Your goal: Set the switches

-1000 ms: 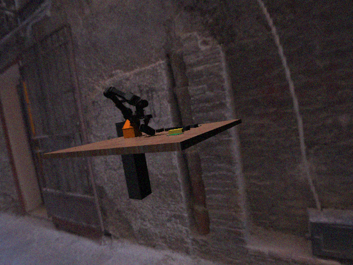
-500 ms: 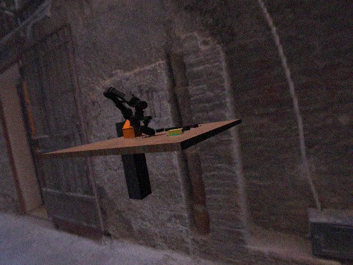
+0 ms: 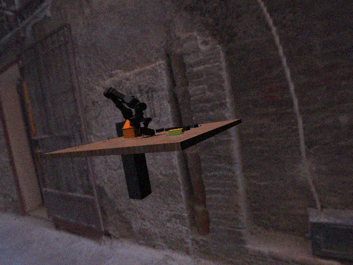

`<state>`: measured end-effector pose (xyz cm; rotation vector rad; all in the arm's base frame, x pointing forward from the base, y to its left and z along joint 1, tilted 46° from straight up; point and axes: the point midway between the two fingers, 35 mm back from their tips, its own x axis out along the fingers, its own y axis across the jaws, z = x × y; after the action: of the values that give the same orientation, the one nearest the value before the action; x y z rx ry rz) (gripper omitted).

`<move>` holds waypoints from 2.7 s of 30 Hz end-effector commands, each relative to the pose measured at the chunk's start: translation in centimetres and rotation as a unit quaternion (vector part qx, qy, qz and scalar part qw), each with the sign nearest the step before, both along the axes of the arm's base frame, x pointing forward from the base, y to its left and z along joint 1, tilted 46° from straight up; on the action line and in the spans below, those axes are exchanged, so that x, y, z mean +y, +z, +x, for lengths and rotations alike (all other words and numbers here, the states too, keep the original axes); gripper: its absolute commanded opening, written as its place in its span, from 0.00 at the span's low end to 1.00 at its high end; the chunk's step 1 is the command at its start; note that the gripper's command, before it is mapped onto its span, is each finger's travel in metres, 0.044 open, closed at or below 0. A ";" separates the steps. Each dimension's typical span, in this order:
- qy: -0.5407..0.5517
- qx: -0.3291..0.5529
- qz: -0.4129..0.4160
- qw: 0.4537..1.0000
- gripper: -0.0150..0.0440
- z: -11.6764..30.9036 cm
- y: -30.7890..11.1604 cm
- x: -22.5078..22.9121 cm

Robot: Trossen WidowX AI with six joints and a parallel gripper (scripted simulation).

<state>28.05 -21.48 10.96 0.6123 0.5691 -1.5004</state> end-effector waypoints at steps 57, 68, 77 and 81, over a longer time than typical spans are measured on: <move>0.000 0.002 0.000 1.000 1.00 -0.1 -1.7 -2.8; 0.000 0.003 0.002 1.000 1.00 0.0 -3.3 4.3; 0.000 0.003 0.002 1.000 1.00 0.0 -3.3 4.3; 0.000 0.003 0.002 1.000 1.00 0.0 -3.3 4.3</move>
<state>28.09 -17.27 7.60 0.6132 0.5822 -1.4961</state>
